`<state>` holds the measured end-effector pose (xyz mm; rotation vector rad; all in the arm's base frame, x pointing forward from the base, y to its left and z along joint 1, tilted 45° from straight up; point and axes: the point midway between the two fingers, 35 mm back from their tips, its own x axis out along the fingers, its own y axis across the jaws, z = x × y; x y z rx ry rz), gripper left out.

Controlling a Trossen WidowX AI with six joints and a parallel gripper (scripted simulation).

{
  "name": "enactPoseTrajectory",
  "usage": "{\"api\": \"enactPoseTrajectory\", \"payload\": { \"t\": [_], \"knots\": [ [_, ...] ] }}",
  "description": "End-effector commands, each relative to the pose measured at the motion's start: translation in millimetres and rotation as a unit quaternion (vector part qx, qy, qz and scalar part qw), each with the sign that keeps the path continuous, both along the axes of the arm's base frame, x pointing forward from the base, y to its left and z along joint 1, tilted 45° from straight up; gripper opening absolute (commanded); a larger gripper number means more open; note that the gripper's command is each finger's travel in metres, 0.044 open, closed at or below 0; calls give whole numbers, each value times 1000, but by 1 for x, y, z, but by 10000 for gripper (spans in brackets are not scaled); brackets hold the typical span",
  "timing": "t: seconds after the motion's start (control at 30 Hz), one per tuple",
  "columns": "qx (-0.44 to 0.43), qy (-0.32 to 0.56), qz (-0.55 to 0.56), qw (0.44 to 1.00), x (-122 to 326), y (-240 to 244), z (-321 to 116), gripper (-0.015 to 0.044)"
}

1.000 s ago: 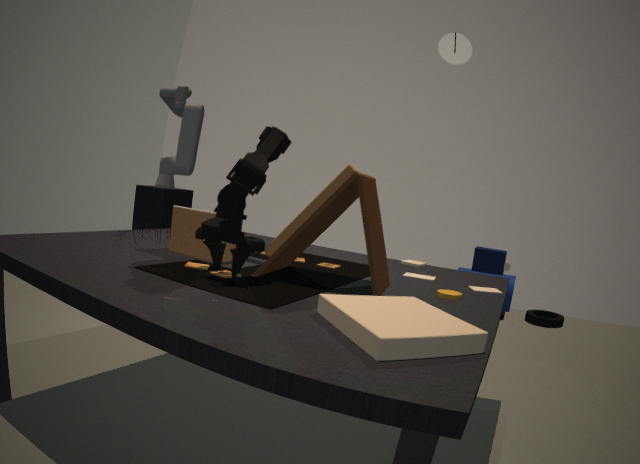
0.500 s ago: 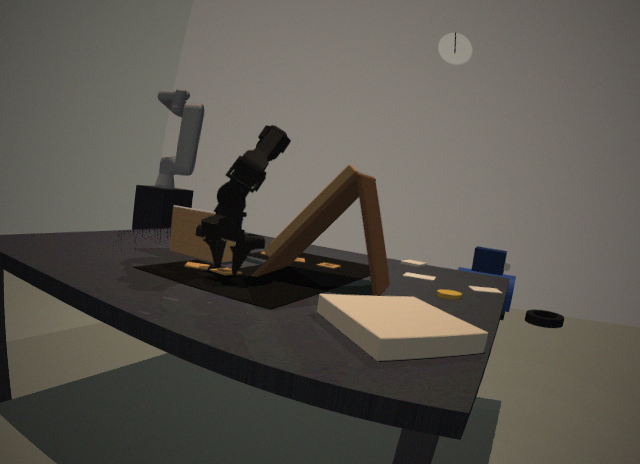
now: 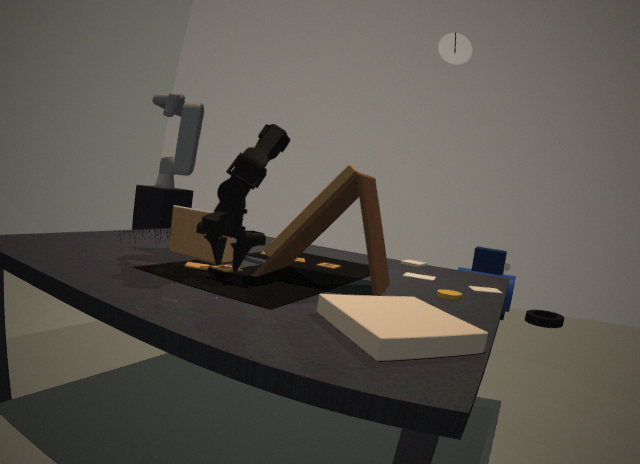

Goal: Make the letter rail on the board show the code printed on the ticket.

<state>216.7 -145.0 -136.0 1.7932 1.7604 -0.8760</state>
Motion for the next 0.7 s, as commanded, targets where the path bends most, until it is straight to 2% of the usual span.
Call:
{"api": "enactPoseTrajectory", "payload": {
  "t": [0.0,0.67],
  "knots": [
    [-2,-2,3,1000,0,-3,2,0],
    [-3,-2,3,1000,0,-8,11,0]
  ]
}}
